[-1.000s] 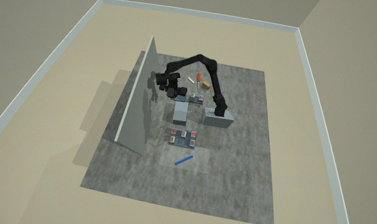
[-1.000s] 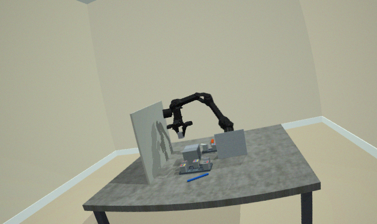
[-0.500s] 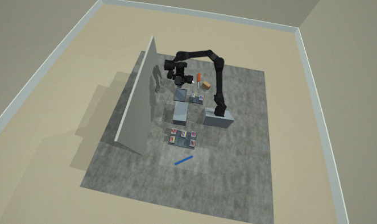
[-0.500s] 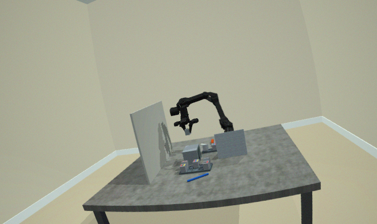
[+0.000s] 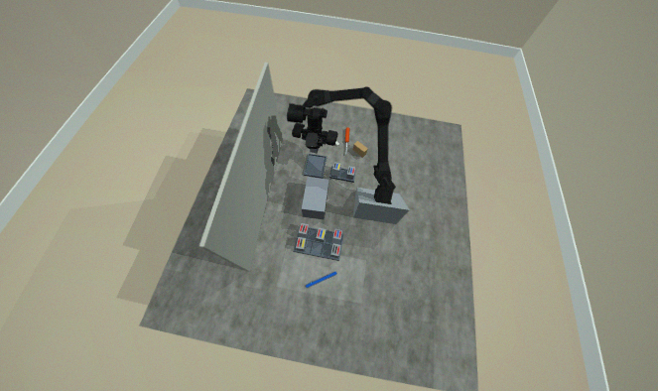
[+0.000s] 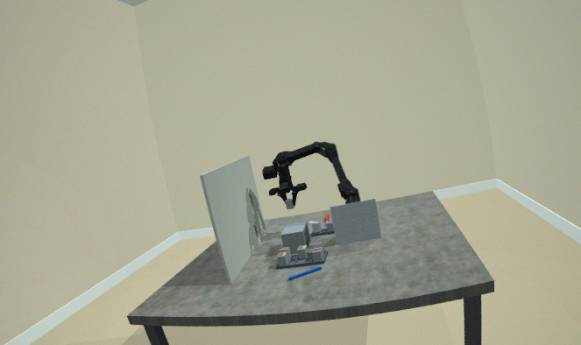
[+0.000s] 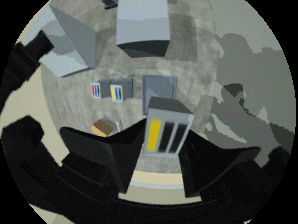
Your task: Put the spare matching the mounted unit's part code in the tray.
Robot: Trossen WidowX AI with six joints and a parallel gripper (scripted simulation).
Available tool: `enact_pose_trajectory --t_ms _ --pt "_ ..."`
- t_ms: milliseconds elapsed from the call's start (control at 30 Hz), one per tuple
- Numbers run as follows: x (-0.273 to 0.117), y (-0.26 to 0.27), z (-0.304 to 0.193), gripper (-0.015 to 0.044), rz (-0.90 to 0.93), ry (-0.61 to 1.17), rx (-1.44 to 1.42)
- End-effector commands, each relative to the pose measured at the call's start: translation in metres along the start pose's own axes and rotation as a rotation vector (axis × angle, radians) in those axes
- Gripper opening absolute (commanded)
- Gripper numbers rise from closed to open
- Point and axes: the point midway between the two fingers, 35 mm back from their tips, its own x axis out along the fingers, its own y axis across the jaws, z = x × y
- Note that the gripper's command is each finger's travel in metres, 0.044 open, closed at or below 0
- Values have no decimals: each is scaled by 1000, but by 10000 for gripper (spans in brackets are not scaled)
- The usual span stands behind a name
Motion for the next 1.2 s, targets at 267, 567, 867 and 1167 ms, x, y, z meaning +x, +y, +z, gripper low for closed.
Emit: enact_pose_trajectory --t_ms 267,567,867,1167 --pt "11 -3 1 0 -5 -1 -7" --pt "20 -5 2 0 -5 -2 -6" --pt "28 -6 2 0 -5 -3 -6" --pt "37 -7 2 0 -5 -4 -6"
